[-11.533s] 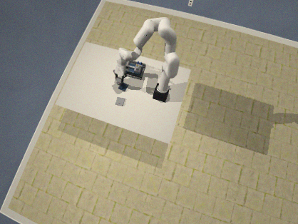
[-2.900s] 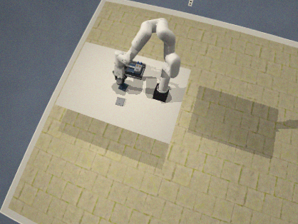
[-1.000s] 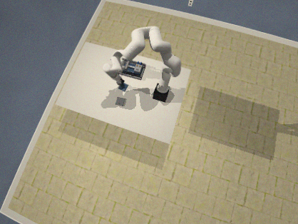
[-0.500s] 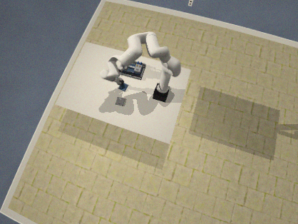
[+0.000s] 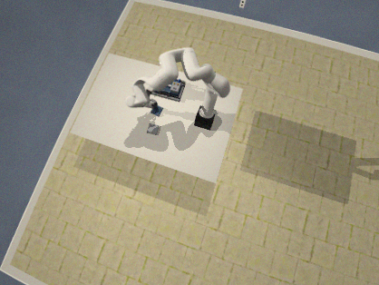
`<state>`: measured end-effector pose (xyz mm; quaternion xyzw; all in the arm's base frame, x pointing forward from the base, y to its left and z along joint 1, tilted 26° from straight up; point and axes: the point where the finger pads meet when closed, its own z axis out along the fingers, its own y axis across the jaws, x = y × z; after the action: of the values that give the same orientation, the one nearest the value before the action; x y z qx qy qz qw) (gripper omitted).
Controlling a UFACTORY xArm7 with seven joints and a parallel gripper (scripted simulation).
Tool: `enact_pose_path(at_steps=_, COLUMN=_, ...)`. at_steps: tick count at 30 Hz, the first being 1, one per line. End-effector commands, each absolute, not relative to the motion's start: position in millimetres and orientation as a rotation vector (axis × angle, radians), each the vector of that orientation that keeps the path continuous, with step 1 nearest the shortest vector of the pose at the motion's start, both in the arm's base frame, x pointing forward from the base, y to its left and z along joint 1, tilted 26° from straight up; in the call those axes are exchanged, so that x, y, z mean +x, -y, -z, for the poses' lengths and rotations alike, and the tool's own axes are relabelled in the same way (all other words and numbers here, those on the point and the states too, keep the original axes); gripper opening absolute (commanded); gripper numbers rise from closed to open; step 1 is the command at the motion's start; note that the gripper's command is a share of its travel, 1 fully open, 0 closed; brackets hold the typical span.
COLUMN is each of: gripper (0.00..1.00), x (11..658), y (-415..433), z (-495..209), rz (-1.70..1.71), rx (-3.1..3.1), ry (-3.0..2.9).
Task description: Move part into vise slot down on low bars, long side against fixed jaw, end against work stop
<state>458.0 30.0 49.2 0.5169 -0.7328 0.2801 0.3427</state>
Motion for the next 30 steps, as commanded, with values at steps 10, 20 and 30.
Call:
enact_pose_path(at_steps=10, gripper=0.89, x=459.5, y=-32.3, z=-48.8, rz=-0.795, rx=1.268, ry=1.806)
enact_pose_path(at_steps=20, gripper=0.89, x=459.7, y=-32.6, z=-48.1, rz=-0.828, rx=1.227, ry=1.751)
enact_pose_path(at_steps=30, gripper=0.89, x=459.8, y=-32.8, z=-47.6, rz=-0.851, rx=1.198, ry=1.714)
